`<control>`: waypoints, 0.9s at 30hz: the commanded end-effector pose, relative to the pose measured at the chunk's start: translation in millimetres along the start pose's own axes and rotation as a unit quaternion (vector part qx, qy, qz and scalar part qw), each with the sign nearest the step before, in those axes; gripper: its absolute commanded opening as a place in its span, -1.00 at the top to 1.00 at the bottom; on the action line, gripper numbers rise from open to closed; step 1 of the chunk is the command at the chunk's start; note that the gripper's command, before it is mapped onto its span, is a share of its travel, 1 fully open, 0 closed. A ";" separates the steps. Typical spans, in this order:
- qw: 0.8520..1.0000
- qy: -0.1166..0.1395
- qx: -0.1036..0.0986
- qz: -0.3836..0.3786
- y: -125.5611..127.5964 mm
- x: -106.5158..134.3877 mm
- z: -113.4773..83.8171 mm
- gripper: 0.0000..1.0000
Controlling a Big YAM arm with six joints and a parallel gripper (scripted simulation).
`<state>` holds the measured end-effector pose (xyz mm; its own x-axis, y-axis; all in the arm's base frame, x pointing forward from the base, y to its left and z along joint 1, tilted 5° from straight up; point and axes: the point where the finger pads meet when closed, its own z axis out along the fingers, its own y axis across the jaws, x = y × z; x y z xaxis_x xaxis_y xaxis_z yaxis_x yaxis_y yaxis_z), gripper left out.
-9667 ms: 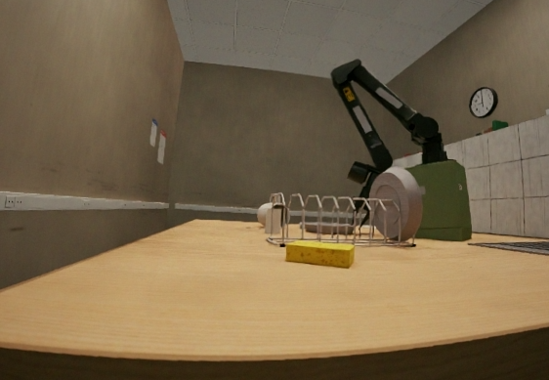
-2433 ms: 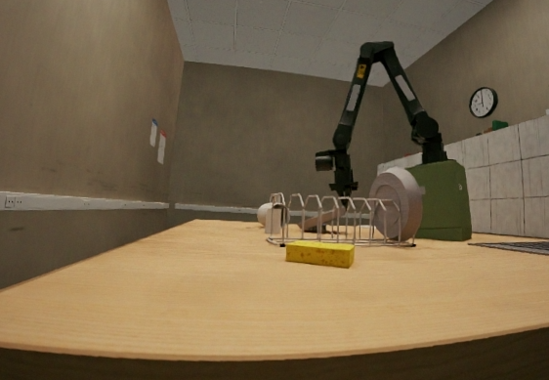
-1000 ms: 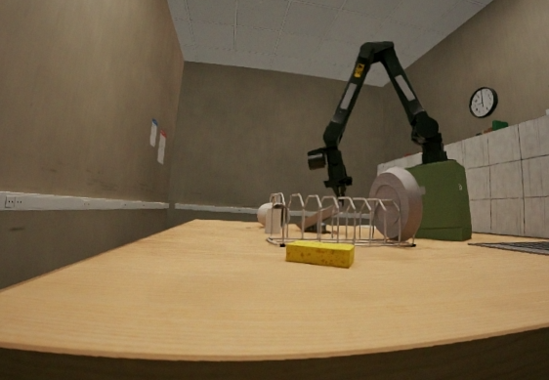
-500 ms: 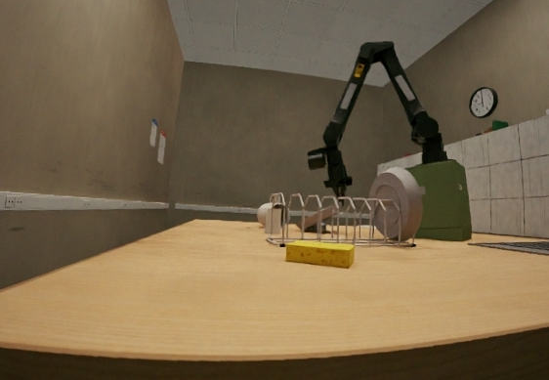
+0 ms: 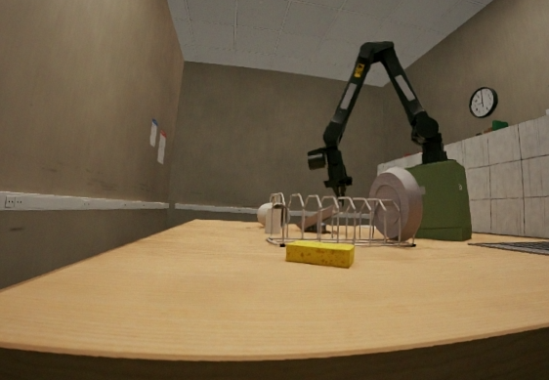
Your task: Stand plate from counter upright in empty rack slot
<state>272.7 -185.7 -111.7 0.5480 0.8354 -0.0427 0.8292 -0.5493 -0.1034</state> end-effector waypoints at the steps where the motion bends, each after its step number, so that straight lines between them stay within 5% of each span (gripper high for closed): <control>1: 1.000 -0.001 0.023 -0.002 -8.0 4.4 4.4 1.00; 27: 1.000 0.000 0.010 -0.002 -9.9 4.4 -22.0 1.00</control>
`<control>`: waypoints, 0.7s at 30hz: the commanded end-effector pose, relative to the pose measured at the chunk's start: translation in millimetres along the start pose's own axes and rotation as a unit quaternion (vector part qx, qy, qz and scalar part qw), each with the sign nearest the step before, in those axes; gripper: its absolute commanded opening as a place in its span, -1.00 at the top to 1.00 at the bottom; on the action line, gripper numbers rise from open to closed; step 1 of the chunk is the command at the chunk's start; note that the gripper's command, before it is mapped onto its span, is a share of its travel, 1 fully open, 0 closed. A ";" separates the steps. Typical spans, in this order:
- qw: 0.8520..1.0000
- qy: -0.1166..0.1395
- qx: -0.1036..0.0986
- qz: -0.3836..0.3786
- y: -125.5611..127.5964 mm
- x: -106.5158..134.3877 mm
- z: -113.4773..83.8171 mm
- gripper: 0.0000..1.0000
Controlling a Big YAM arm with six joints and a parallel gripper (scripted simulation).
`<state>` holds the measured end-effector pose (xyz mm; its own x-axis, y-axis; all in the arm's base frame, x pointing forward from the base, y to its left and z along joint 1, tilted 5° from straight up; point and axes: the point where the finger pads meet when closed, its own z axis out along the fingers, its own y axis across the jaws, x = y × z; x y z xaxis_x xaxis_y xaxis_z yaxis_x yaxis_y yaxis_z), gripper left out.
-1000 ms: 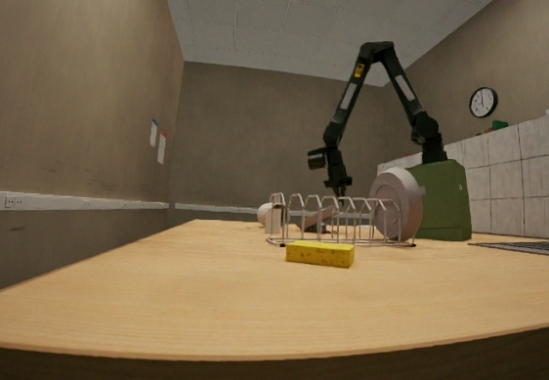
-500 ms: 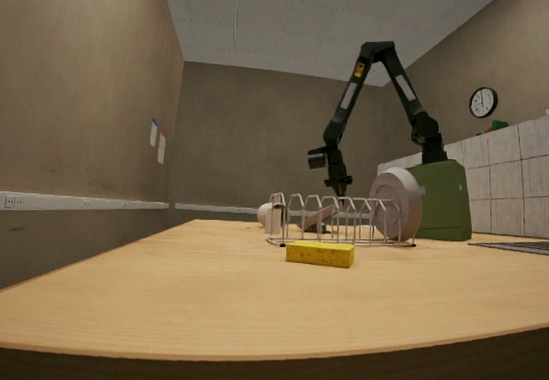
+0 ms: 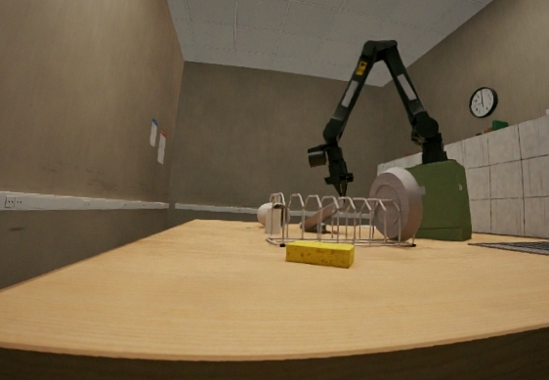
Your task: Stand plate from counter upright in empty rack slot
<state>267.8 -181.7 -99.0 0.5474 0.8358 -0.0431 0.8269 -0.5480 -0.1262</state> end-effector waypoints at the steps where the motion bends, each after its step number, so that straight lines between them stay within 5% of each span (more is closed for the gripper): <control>1: 1.000 0.000 -0.001 -0.001 -3.2 4.2 -11.2 1.00; 21: 1.000 0.000 -0.012 -0.001 0.9 4.6 -50.3 1.00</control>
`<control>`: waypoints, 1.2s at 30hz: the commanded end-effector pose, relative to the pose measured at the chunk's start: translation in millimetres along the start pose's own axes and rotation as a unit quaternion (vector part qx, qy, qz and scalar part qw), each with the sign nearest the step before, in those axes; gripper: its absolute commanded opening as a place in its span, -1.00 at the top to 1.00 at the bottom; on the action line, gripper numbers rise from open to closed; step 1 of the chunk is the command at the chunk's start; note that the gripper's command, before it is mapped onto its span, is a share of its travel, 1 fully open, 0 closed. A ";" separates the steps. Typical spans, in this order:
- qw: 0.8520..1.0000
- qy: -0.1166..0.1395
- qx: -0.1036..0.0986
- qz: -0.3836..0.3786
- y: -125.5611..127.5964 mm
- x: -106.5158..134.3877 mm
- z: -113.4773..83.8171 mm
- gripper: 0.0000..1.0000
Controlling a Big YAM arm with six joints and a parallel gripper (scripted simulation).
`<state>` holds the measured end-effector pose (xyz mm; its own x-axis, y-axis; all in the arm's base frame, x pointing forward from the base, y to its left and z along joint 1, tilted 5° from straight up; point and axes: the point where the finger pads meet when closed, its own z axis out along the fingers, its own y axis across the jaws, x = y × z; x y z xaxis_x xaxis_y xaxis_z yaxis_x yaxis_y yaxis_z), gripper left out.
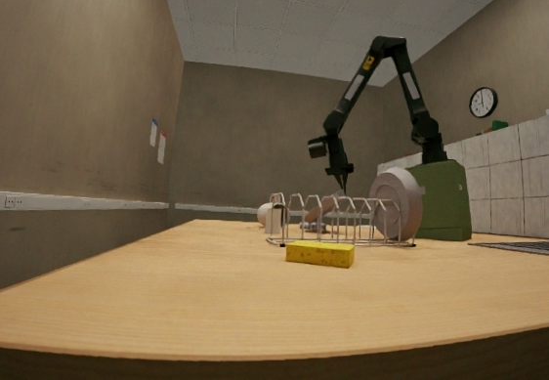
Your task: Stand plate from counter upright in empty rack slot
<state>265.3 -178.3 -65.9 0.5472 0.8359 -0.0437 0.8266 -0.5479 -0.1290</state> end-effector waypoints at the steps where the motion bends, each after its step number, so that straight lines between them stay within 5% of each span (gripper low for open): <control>1: 1.000 0.001 -0.015 -0.001 10.5 4.6 -21.4 1.00; 36: 1.000 0.001 -0.025 0.000 -3.7 4.5 -118.2 1.00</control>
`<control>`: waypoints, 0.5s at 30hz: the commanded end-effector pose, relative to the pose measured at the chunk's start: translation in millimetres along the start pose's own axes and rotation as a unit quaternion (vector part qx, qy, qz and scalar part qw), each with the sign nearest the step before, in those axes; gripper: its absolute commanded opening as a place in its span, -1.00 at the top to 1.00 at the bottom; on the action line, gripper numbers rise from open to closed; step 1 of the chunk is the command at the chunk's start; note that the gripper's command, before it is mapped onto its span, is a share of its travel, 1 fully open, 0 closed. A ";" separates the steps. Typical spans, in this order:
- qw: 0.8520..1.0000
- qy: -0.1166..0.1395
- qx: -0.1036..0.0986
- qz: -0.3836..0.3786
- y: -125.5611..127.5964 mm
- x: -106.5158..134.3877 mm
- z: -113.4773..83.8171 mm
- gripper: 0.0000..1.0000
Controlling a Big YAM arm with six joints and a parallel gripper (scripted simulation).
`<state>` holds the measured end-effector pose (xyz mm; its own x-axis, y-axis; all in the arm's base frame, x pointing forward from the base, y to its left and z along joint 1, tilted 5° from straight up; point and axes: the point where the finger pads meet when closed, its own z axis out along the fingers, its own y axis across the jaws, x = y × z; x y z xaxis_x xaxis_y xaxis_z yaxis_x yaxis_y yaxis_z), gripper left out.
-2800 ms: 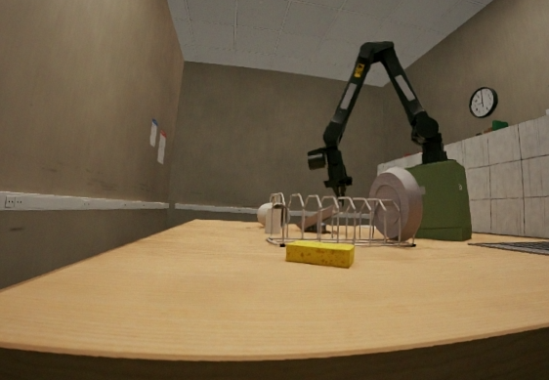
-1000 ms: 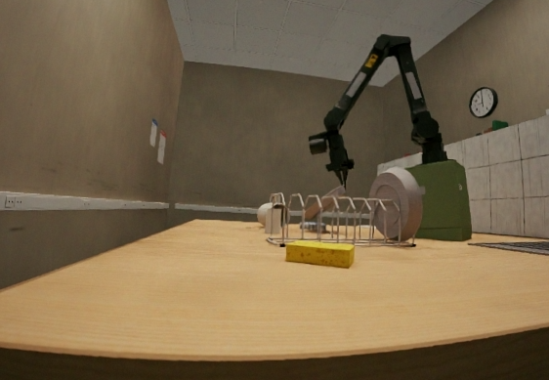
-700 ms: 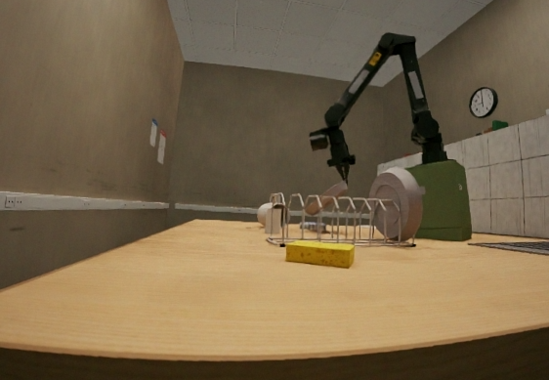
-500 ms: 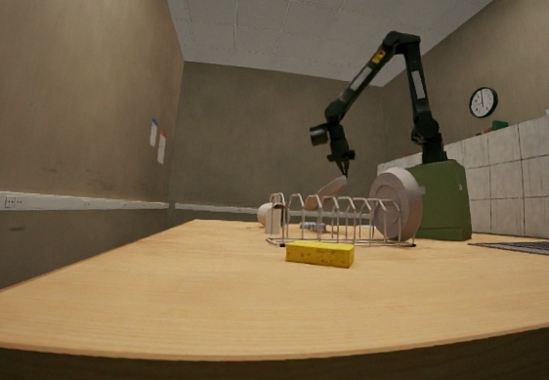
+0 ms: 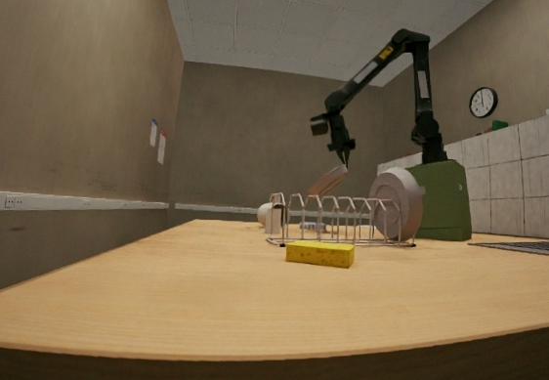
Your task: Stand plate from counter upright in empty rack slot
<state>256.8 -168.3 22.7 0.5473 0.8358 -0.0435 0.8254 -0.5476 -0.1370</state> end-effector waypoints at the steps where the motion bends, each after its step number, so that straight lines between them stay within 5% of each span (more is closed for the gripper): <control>1: 1.000 0.001 -0.029 0.000 19.2 4.6 -35.5 1.00; 15: 1.000 0.001 -0.031 0.000 10.3 4.5 -73.3 1.00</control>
<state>254.9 -165.0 62.5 0.5472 0.8359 -0.0436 0.8252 -0.5475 -0.1390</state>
